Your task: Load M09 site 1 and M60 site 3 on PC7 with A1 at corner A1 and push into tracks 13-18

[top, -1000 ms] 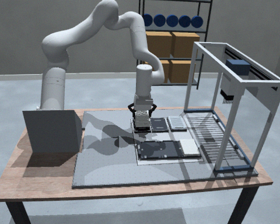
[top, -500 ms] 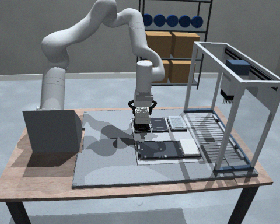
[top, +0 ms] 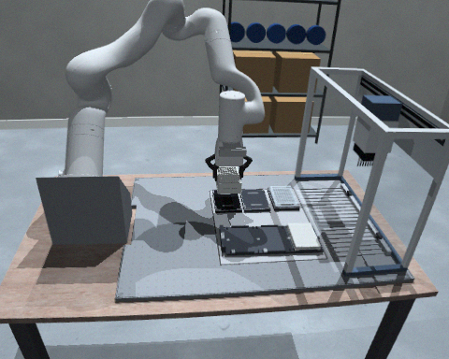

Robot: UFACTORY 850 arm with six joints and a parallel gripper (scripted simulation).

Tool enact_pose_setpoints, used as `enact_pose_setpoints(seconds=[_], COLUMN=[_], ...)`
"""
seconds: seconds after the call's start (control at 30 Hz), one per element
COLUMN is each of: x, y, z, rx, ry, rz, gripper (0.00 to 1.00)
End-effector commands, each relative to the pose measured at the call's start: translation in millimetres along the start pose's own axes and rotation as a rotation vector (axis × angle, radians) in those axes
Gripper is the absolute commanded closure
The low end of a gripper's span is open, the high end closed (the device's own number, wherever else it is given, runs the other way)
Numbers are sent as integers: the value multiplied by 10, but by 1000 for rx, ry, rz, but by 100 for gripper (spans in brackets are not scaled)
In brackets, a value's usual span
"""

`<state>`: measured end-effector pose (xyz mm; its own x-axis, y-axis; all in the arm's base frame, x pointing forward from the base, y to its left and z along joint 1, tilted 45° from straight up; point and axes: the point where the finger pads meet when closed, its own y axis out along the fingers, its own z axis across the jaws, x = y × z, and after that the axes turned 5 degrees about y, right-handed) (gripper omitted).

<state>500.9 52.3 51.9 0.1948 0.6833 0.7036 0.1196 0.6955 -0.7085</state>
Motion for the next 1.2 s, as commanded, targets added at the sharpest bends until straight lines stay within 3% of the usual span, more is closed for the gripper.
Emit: enact_pose_setpoints(seconds=[0.0,1.17], x=[1,1], y=[-77,-594], z=[-7,-7], rx=[-1,-1], ry=[0,0], rz=[0,0], gripper=[100,100])
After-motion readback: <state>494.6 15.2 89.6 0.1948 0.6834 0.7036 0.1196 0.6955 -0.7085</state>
